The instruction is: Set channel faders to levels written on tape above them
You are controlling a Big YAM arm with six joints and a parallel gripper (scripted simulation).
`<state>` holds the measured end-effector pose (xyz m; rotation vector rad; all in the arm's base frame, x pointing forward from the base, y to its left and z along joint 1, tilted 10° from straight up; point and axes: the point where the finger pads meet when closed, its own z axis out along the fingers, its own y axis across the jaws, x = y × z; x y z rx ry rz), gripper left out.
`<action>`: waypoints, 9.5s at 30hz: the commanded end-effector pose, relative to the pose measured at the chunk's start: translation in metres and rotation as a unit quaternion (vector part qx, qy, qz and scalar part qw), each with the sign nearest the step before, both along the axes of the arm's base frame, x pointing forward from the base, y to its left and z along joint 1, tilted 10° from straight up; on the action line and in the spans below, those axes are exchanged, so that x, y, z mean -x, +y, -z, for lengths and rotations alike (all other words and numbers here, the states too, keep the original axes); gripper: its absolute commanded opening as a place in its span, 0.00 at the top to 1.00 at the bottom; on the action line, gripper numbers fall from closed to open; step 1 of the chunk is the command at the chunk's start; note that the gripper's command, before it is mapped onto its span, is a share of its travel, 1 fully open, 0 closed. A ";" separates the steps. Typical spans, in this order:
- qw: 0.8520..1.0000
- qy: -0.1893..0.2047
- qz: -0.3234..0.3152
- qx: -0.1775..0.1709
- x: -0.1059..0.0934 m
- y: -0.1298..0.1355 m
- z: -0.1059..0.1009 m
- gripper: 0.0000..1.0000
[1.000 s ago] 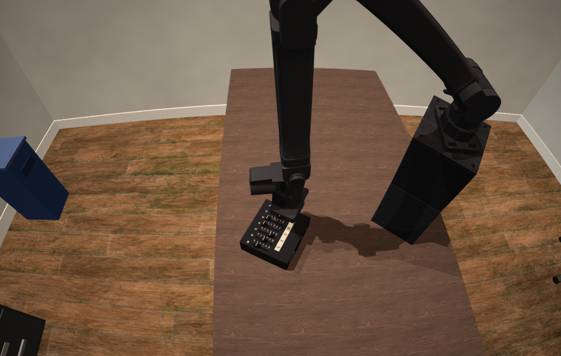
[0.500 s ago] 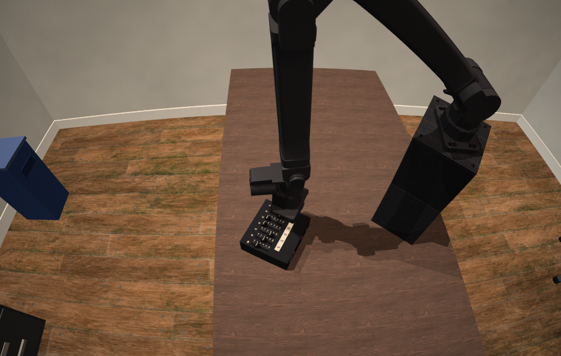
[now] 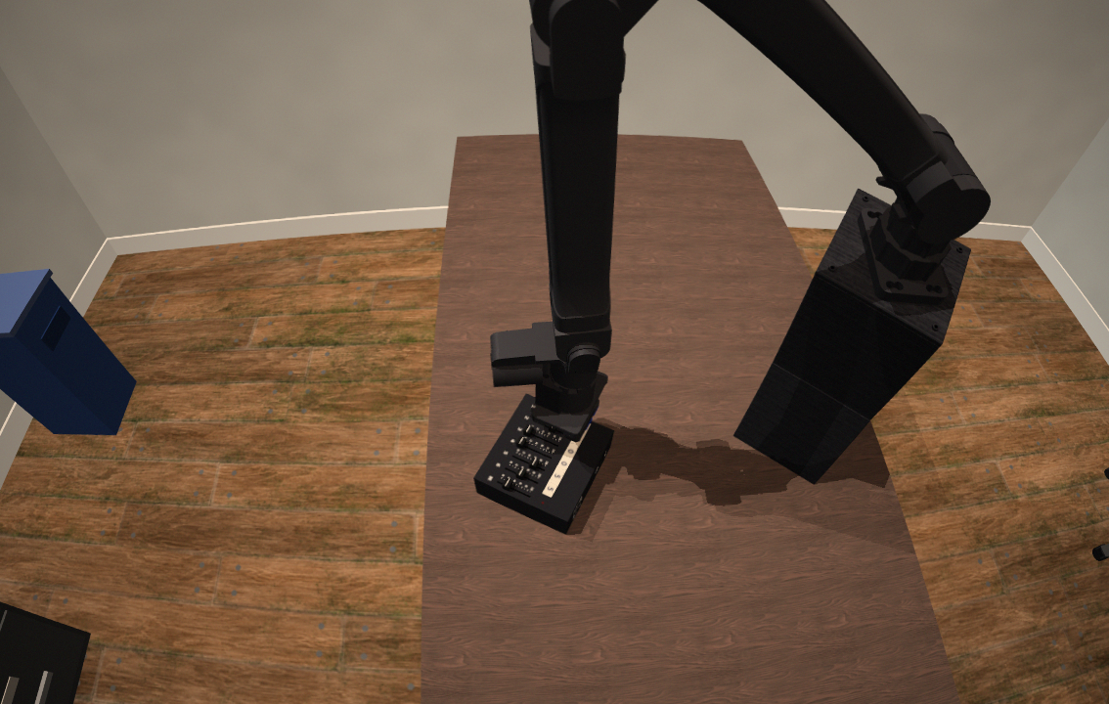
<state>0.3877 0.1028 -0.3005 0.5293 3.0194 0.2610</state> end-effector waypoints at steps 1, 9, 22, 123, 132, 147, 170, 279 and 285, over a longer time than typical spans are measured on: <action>1.000 0.004 0.001 0.003 0.002 -0.006 0.003 1.00; 1.000 0.004 0.000 0.003 -0.003 -0.006 0.003 1.00; 1.000 0.004 0.000 0.002 -0.004 -0.005 0.003 1.00; 1.000 0.002 0.002 0.002 -0.012 -0.010 0.003 1.00; 1.000 0.002 0.002 0.002 -0.012 -0.010 0.003 1.00; 1.000 0.002 0.003 0.002 -0.013 -0.011 0.003 1.00; 1.000 0.002 0.003 0.002 -0.013 -0.011 0.003 1.00; 1.000 -0.001 0.005 0.000 -0.022 0.054 -0.044 1.00; 1.000 -0.006 0.005 -0.002 -0.026 0.056 -0.043 1.00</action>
